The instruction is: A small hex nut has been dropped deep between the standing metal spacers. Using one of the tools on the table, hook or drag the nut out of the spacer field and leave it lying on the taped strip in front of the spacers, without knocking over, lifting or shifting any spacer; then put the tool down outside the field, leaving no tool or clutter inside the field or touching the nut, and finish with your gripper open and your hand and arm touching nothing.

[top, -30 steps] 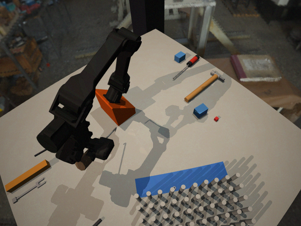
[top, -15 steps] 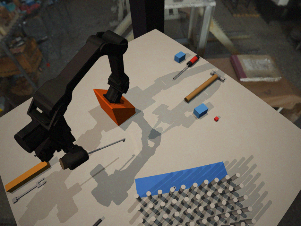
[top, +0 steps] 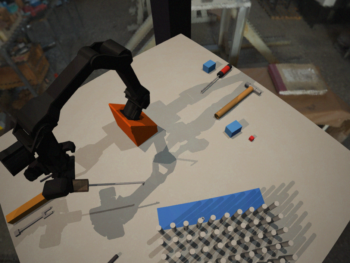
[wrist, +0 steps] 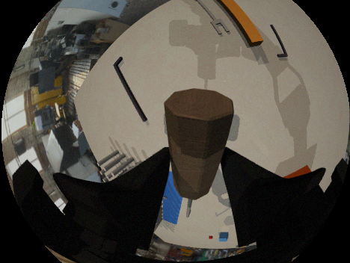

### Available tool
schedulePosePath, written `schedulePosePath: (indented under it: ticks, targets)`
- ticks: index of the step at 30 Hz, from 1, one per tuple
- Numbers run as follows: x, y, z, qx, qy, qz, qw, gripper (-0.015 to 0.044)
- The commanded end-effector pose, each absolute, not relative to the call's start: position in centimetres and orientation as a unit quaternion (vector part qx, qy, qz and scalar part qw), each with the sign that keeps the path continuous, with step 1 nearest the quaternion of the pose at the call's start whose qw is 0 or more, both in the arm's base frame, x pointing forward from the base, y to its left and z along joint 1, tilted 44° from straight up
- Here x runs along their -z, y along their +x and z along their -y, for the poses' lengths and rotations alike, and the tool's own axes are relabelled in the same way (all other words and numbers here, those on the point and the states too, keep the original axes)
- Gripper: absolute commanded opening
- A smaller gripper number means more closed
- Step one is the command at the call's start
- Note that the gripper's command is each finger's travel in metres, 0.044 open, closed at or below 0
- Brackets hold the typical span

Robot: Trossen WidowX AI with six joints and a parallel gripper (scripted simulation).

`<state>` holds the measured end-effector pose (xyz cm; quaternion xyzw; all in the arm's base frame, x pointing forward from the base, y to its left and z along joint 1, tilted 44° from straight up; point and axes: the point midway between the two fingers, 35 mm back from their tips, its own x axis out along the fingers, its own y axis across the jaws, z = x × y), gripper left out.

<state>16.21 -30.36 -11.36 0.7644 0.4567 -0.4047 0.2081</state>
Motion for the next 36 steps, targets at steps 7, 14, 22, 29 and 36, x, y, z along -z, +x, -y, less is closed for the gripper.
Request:
schedulePosePath:
  ticks: [7, 14, 22, 29, 36]
  targets:
    - [13.4, 13.8, 31.4, 0.455, 0.804, -0.375, 0.077, 0.0000]
    - [15.0, 12.0, 31.8, 0.483, 0.816, -0.316, -0.021, 0.0000]
    - [15.6, 11.3, 31.9, 0.491, 0.818, -0.294, -0.057, 0.0000]
    - [16.2, 11.4, 31.6, 0.491, 0.818, -0.294, -0.057, 0.0000]
    - [16.9, 11.4, 31.2, 0.491, 0.818, -0.294, -0.057, 0.0000]
